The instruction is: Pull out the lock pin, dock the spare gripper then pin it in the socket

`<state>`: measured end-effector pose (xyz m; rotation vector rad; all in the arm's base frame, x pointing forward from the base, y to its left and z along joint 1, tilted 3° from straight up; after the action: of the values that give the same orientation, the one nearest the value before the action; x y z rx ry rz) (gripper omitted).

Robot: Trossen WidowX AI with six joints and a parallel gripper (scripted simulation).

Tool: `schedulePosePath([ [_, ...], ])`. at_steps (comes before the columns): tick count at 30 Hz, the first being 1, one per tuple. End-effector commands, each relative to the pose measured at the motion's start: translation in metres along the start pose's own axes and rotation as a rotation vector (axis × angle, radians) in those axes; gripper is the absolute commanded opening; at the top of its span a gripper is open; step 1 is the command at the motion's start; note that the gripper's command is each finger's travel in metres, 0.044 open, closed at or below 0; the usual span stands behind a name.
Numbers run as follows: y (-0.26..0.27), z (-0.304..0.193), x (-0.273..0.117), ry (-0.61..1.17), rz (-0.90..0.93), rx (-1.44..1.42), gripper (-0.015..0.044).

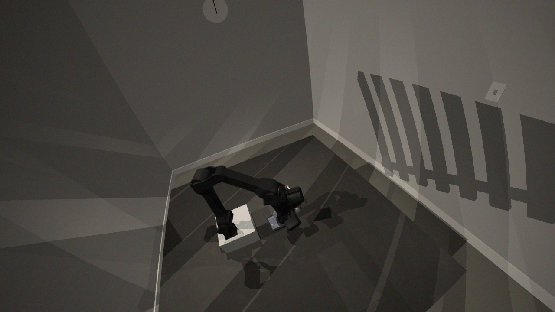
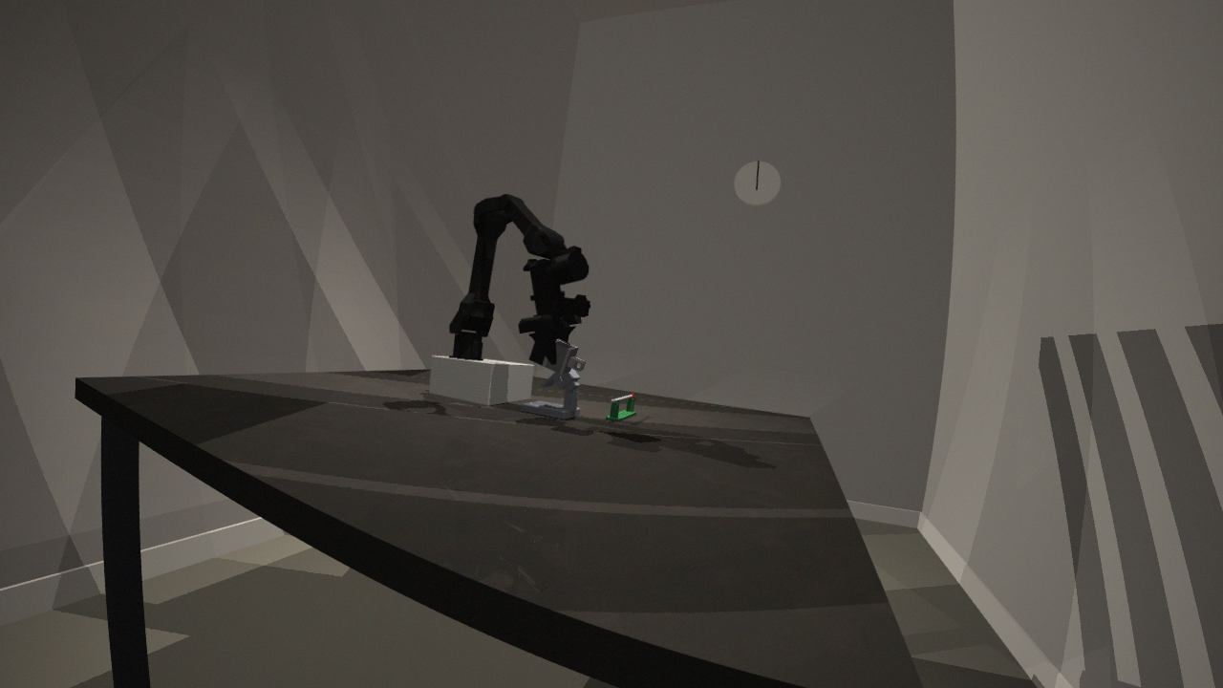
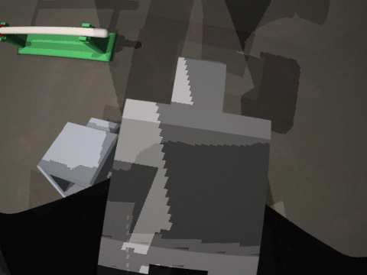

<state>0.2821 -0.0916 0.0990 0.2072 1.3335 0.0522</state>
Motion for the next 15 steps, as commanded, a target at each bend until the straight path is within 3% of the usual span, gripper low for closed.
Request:
schedulePosePath([
  [1,0.008,0.001,-0.006,0.011,-0.013,0.008,0.0000],
  [15,0.033,-0.008,-0.011,0.089,-0.025,-0.014,0.0000],
])
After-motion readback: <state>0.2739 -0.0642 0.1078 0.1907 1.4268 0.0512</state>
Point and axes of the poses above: the point midway between the two fingers, 35 mm back from their tips, its own x axis out along the fingers, its own y axis across the jaws, z = x × y, the point moved 4 cm from there along -x, back along the fingers, and after that the axes turned 7 degrees about x, right-handed, at the moved point
